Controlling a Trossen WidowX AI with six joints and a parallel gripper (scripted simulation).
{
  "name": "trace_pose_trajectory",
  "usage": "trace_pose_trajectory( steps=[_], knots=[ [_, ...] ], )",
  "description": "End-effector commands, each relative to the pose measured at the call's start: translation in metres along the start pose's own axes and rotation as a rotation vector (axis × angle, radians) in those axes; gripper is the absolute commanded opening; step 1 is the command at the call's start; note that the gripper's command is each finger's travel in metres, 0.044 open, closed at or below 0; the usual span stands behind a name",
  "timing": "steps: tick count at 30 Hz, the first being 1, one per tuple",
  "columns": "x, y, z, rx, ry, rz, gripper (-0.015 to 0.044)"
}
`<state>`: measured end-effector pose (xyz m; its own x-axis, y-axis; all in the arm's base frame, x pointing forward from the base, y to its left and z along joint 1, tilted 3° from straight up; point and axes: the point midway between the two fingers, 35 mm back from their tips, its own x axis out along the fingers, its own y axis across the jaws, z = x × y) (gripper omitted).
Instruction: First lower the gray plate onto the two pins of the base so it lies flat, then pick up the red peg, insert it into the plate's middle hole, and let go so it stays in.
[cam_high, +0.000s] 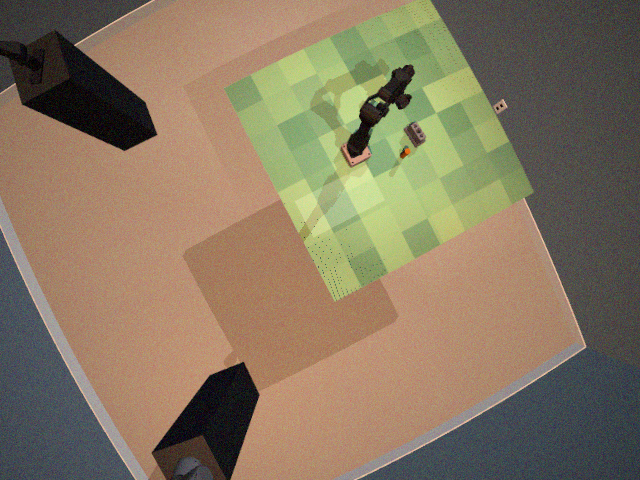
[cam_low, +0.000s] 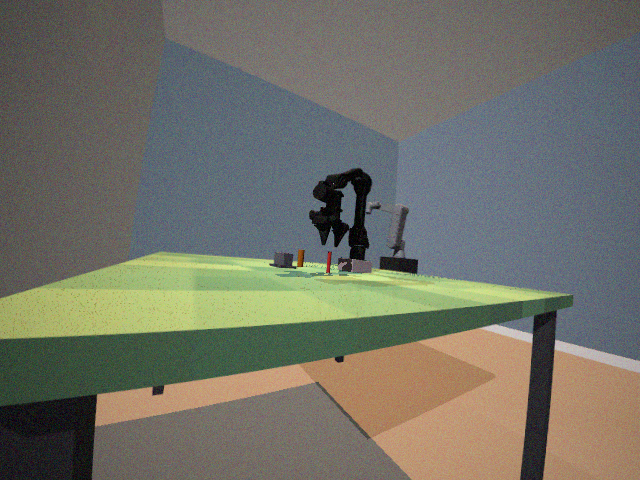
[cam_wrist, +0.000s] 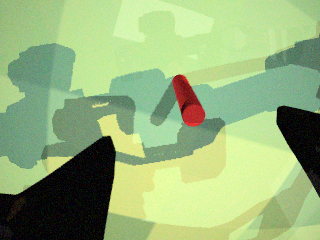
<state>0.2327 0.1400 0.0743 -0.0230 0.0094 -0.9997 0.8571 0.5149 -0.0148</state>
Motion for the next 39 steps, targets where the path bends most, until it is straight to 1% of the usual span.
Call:
trace_pose_trajectory(
  steps=[1, 36, 39],
  knots=[
    [0.006, -0.001, -0.001, 0.003, 0.004, -0.004, 0.0440],
    [0.060, -0.001, -0.002, 0.003, 0.004, -0.005, 0.0440],
    [0.060, -0.001, -0.002, 0.003, 0.004, -0.005, 0.0361]
  ],
)
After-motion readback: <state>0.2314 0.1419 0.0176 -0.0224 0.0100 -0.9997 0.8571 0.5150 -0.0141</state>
